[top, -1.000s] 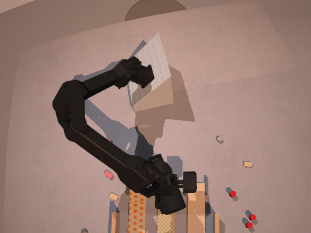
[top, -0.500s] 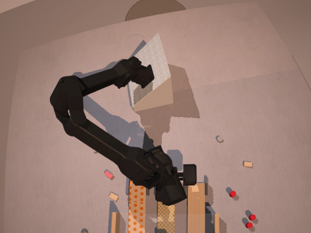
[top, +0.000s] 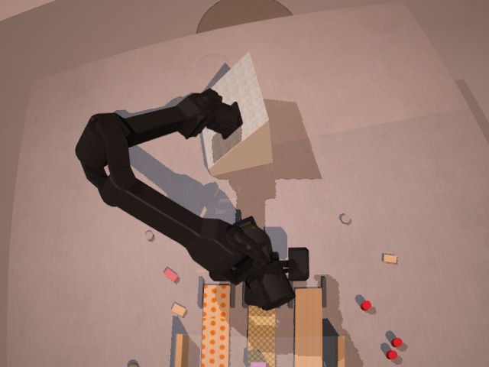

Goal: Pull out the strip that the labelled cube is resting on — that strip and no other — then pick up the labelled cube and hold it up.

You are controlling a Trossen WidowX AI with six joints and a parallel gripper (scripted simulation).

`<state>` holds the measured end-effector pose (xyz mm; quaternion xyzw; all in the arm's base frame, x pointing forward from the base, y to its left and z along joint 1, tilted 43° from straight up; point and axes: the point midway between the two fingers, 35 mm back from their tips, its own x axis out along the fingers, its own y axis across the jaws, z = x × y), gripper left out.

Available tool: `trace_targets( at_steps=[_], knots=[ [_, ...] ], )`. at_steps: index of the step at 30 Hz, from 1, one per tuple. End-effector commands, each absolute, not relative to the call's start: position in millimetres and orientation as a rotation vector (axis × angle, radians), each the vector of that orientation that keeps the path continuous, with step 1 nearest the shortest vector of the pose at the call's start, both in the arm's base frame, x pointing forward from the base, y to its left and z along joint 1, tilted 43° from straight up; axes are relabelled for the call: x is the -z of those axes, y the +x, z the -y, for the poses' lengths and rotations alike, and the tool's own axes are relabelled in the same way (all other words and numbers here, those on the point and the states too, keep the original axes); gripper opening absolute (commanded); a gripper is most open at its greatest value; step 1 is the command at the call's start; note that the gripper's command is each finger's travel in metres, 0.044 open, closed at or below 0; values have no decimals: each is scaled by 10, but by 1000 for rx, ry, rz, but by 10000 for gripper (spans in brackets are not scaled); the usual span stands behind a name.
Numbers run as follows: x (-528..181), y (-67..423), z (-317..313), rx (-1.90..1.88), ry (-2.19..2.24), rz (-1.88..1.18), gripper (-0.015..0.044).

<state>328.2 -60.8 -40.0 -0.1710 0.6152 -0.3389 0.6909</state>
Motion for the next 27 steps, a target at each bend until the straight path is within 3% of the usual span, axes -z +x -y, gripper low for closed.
trace_targets(
  at_steps=[1,27],
  knots=[
    [456,3157,621,764,-381,-1397,0],
    [527,2786,545,763,-381,-1399,0]
  ],
)
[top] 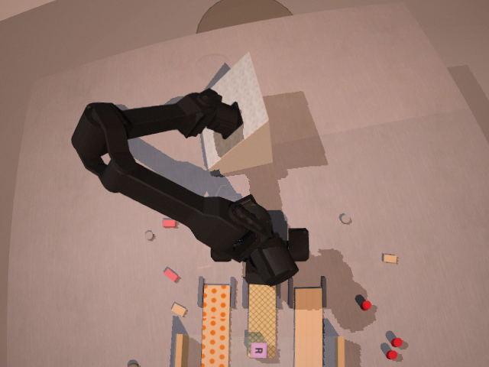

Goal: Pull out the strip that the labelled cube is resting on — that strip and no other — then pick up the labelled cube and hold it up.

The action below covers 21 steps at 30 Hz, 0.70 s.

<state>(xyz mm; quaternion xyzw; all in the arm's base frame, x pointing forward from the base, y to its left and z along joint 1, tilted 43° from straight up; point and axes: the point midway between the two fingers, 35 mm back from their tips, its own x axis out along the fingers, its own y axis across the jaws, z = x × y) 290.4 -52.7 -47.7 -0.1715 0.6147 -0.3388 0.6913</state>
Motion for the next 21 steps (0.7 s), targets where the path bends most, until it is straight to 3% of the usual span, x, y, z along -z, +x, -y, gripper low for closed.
trace_targets(
  at_steps=[1,21],
  knots=[
    [530,2773,542,763,-381,-1399,0],
    [586,2473,480,763,-382,-1401,0]
  ],
)
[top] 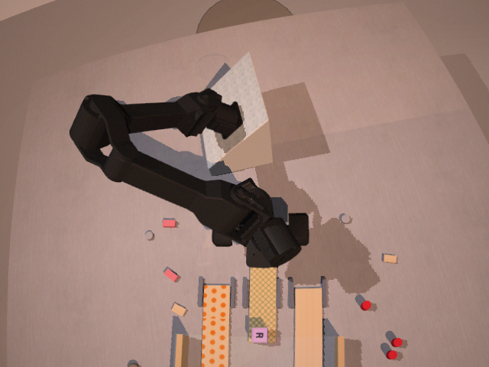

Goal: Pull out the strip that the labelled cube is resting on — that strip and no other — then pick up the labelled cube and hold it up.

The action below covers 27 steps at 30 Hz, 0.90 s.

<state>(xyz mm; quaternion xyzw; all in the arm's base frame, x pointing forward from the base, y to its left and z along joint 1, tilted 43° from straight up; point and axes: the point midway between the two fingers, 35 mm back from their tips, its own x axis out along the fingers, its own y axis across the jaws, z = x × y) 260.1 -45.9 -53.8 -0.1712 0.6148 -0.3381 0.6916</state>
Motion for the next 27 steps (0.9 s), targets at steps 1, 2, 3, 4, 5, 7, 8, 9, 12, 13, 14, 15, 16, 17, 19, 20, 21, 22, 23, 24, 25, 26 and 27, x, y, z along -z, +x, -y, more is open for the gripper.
trace_targets(
  at_steps=[1,2,3,4,5,7,8,9,12,13,14,15,16,17,19,20,21,22,23,24,25,26,27],
  knots=[
    [588,2458,476,763,-382,-1401,0],
    [591,2444,473,763,-382,-1401,0],
    [594,2429,470,763,-382,-1401,0],
    [596,2414,467,763,-382,-1402,0],
    [599,2400,464,763,-382,-1402,0],
    [604,2372,459,763,-382,-1402,0],
    [607,2358,455,763,-382,-1402,0],
    [610,2343,452,763,-382,-1402,0],
    [617,2301,444,762,-382,-1402,0],
    [620,2287,441,762,-382,-1402,0],
    [622,2273,438,762,-382,-1402,0],
    [625,2259,435,762,-382,-1403,0],
    [627,2245,432,762,-382,-1403,0],
    [630,2231,429,762,-382,-1403,0],
    [635,2201,423,762,-382,-1403,0],
    [638,2185,419,762,-382,-1403,0],
    [641,2169,416,762,-382,-1403,0],
    [644,2153,413,762,-382,-1403,0],
    [647,2137,409,762,-382,-1403,0],
    [649,2125,407,762,-382,-1403,0],
    [651,2117,405,762,-382,-1403,0],
    [651,2114,405,762,-382,-1403,0],
    [651,2114,405,762,-382,-1403,0]
  ],
)
